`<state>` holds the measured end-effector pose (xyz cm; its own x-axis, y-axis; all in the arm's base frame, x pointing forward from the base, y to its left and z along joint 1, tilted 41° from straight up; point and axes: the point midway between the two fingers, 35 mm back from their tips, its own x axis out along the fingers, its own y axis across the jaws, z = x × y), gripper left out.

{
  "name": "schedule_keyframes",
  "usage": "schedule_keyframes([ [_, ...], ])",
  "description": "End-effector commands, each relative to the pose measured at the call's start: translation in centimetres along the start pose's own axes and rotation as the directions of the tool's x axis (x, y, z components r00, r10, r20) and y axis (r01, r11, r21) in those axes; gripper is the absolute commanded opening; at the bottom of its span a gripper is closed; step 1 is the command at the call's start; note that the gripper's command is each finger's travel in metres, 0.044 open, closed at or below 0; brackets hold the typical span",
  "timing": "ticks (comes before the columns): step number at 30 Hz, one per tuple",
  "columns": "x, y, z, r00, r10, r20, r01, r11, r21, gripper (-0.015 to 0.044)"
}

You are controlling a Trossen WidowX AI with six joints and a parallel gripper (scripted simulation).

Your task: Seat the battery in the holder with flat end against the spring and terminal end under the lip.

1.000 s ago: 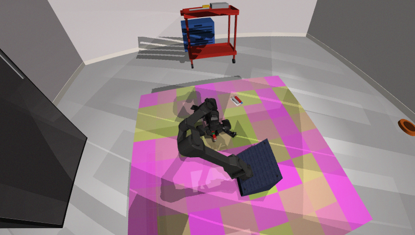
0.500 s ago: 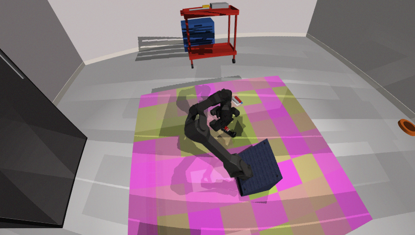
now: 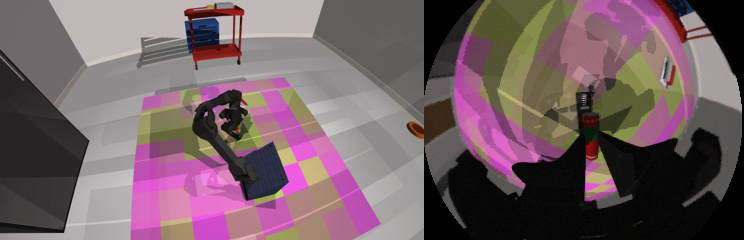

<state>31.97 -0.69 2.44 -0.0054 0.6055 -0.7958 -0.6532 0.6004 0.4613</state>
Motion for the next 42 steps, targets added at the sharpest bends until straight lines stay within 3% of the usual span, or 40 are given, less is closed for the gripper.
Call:
schedule_keyframes([
  [1,1.5,0.1,-0.1,0.997,0.01,-0.081,-0.01,1.0,0.002,0.0059],
  [6,3.0,0.2,-0.2,0.984,0.009,-0.176,-0.007,1.0,0.008,0.0059],
  [42,4.7,0.3,1.1,0.905,0.015,-0.425,-0.014,1.0,0.005,0.0059],
])
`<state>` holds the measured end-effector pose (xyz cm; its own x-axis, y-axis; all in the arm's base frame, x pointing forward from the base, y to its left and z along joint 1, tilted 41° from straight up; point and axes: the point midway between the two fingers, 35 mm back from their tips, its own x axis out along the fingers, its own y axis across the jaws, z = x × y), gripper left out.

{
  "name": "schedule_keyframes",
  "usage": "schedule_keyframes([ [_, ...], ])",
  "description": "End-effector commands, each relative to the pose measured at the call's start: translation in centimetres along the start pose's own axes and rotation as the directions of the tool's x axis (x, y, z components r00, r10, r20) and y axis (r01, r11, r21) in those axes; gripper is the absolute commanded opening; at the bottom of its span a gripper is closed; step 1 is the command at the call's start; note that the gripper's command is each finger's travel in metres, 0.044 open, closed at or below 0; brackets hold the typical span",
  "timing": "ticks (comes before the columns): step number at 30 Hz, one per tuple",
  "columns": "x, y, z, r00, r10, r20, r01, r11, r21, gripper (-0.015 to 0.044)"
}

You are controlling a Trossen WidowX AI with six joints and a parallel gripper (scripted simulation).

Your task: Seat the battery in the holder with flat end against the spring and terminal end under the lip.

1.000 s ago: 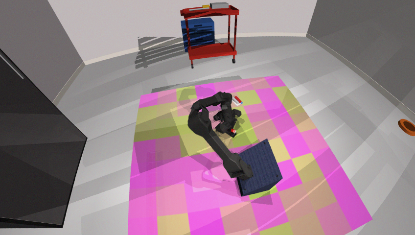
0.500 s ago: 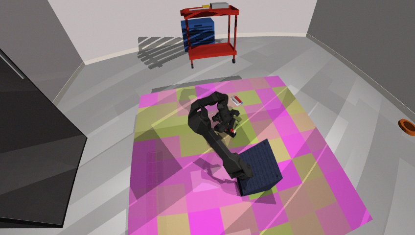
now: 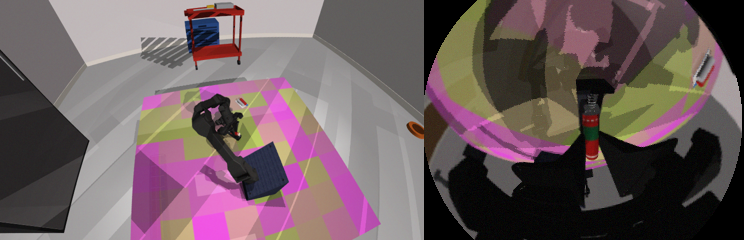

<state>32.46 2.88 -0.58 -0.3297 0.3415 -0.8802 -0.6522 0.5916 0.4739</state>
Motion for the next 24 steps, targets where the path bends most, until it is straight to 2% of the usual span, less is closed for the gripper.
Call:
schedule_keyframes([
  [1,0.1,-0.2,0.2,1.0,0.001,-0.009,-0.001,1.0,0.005,0.0059],
  [24,-0.6,-0.2,1.8,1.0,0.002,-0.011,-0.002,1.0,0.003,0.0059],
])
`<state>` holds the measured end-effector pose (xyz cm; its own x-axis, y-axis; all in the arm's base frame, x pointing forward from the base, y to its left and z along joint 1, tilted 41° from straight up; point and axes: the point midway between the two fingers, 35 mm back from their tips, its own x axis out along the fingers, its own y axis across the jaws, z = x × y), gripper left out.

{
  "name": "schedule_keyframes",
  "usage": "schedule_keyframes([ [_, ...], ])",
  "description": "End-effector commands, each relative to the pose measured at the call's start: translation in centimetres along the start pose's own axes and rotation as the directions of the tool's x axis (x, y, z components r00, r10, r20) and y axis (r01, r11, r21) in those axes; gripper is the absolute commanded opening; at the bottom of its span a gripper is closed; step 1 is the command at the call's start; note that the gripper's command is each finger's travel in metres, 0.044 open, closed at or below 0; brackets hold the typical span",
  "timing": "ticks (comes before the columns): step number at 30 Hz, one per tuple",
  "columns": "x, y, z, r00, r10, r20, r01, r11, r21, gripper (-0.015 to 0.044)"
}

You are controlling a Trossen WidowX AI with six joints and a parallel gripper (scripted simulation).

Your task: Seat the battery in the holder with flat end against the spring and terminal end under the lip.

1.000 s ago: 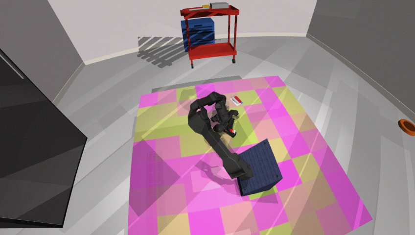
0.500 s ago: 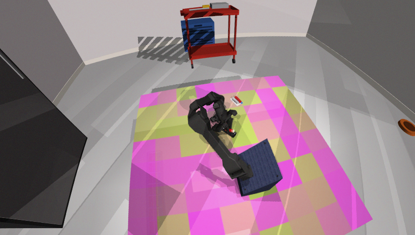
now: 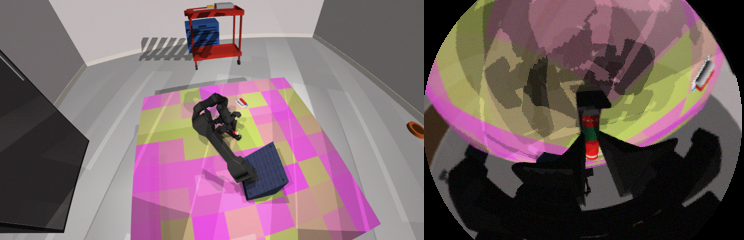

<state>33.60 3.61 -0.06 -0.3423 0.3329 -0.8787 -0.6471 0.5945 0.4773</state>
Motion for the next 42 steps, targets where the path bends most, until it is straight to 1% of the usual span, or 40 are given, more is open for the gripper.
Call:
schedule_keyframes([
  [1,-0.1,-0.1,0.6,1.0,-0.002,0.004,0.002,1.0,-0.002,0.0059],
  [11,-0.3,-0.1,0.9,1.0,-0.001,0.008,0.001,1.0,-0.002,0.0059],
  [42,0.8,-0.6,0.6,0.98,0.006,0.199,-0.008,1.0,0.011,0.0059],
])
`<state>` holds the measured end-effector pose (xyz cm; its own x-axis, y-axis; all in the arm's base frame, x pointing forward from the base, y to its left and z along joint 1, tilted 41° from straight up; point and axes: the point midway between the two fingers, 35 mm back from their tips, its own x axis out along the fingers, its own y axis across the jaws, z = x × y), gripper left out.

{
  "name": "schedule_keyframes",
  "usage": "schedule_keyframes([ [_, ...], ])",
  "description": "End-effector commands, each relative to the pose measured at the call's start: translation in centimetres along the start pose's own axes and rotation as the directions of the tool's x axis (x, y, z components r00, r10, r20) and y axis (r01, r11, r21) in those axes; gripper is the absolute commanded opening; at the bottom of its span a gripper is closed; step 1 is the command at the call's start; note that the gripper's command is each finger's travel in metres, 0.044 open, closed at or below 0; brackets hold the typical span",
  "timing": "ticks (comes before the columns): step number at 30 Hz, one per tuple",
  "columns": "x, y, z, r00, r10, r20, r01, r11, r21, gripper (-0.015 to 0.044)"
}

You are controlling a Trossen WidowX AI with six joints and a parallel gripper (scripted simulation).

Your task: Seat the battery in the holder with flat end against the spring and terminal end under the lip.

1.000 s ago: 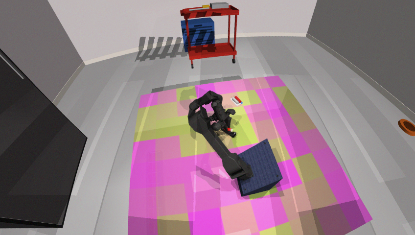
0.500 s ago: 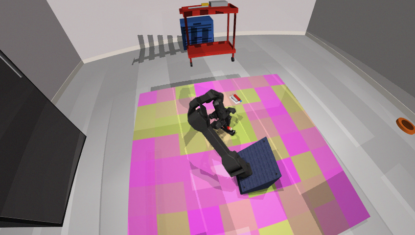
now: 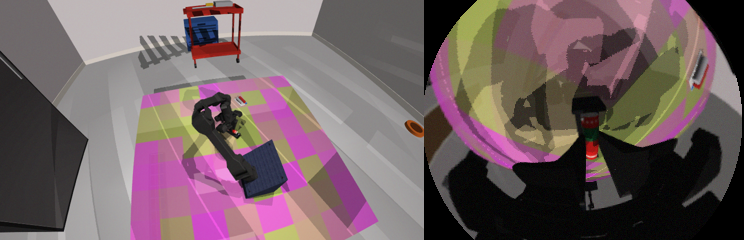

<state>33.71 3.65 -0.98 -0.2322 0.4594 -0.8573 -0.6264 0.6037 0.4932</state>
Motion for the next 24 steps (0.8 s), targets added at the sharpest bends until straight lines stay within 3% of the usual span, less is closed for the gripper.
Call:
schedule_keyframes([
  [1,0.09,-0.06,0.45,0.999,-0.007,0.038,0.008,1.0,-0.011,0.0059],
  [24,0.58,-0.02,-0.06,0.985,-0.002,0.173,0.004,1.0,-0.011,0.0059],
])
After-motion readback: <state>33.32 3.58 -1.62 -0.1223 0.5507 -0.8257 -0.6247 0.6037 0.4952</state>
